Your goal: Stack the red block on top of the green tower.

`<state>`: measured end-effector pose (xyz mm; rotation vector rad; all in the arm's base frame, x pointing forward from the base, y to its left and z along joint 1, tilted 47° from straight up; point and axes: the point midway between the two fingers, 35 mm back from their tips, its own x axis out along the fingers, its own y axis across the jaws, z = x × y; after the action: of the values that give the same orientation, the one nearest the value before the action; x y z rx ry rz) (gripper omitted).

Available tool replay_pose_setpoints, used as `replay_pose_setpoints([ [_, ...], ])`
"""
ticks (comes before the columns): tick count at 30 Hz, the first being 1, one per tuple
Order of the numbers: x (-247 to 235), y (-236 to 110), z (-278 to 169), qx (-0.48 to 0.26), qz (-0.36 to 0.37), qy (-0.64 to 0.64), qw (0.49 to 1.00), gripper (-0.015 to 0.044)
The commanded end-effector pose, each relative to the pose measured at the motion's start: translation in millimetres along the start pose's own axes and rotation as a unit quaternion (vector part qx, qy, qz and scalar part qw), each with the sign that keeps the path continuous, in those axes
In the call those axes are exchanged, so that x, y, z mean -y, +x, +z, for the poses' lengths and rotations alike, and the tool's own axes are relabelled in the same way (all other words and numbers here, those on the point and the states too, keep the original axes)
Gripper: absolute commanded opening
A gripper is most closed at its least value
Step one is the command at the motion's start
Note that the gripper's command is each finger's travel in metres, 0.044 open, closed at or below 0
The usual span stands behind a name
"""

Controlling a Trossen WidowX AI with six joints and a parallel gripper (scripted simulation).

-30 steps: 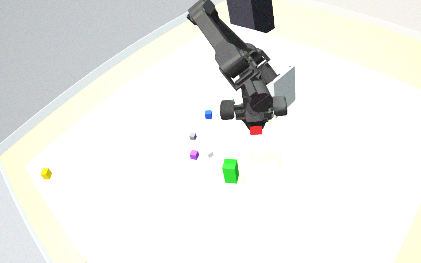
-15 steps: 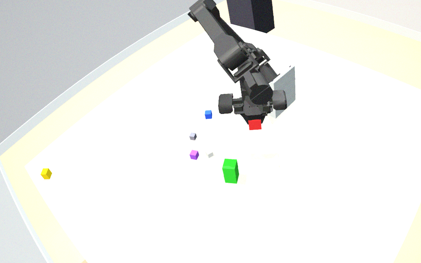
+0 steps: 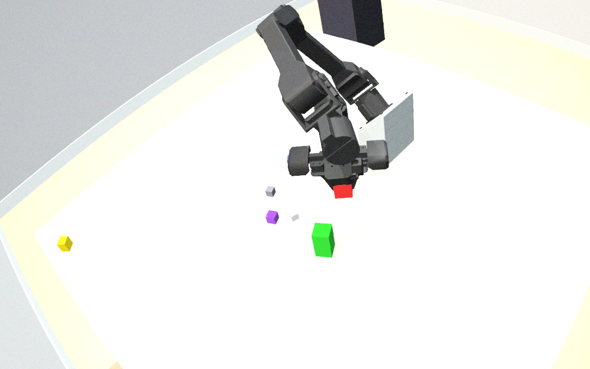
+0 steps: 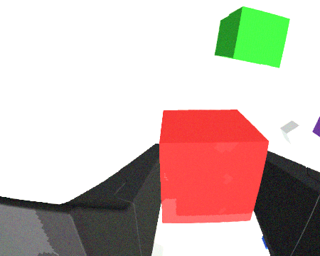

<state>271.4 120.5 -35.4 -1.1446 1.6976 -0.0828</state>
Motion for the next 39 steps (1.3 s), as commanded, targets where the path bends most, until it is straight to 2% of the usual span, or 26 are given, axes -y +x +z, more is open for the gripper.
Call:
replay_pose_setpoints([
  [1,11.2,-1.2,14.9,0.002,-0.002,-0.001,1.0,0.0],
  [15,48.3,3.8,53.0,0.001,-0.005,0.001,1.0,0.0],
  [27,49.4,24.2,53.3,0.001,-0.005,0.001,1.0,0.0],
  [34,49.9,48.8,53.2,0.001,-0.006,0.001,1.0,0.0],
  [39,49.9,48.9,53.1,0.001,-0.006,0.001,1.0,0.0],
])
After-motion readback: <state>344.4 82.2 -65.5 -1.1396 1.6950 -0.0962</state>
